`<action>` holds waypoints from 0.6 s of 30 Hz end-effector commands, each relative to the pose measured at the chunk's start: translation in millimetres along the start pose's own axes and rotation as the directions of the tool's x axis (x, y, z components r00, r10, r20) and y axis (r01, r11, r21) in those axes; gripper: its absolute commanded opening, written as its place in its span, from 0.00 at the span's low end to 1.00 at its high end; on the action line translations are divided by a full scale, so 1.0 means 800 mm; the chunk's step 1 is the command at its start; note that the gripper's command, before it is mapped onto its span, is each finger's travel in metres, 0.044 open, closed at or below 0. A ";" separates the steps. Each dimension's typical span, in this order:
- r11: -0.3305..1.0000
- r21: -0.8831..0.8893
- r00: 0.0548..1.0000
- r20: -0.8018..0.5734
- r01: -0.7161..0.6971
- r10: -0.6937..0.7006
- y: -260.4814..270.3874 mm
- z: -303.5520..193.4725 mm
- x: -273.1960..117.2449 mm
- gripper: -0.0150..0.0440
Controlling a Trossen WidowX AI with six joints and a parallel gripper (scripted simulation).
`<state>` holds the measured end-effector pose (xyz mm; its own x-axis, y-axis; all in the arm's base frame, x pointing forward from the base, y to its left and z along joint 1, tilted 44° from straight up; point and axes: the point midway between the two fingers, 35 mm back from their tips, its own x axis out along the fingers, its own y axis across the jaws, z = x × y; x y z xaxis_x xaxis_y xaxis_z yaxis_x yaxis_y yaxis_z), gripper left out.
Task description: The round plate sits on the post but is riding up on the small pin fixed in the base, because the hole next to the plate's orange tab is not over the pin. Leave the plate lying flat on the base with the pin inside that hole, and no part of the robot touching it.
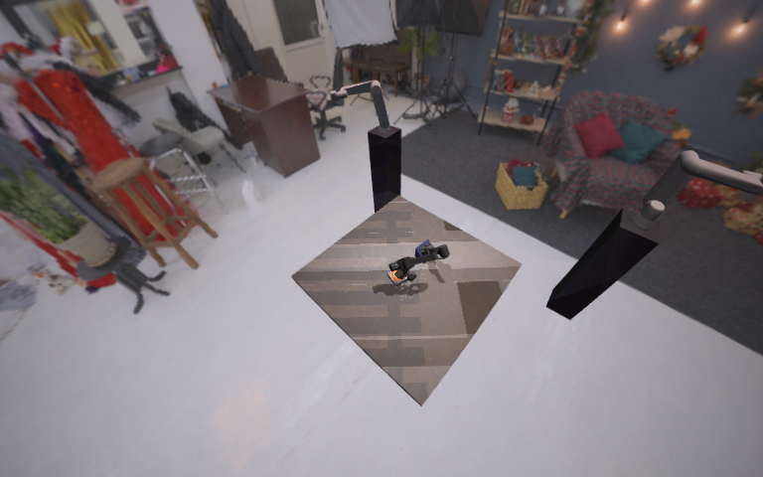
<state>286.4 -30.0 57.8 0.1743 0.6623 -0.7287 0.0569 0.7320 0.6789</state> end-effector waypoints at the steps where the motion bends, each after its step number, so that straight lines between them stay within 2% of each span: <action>1: 1.000 -0.001 1.000 0.005 0.000 0.000 -0.001 0.002 -0.014 0.25; 8: 1.000 -0.001 1.000 0.005 0.000 0.000 0.001 0.000 -0.052 0.25; 18: 1.000 0.002 1.000 0.006 -0.003 0.003 0.000 0.000 -0.042 0.25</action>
<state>280.4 -52.0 82.8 0.1785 0.6639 -0.7262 0.0568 0.7299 0.6812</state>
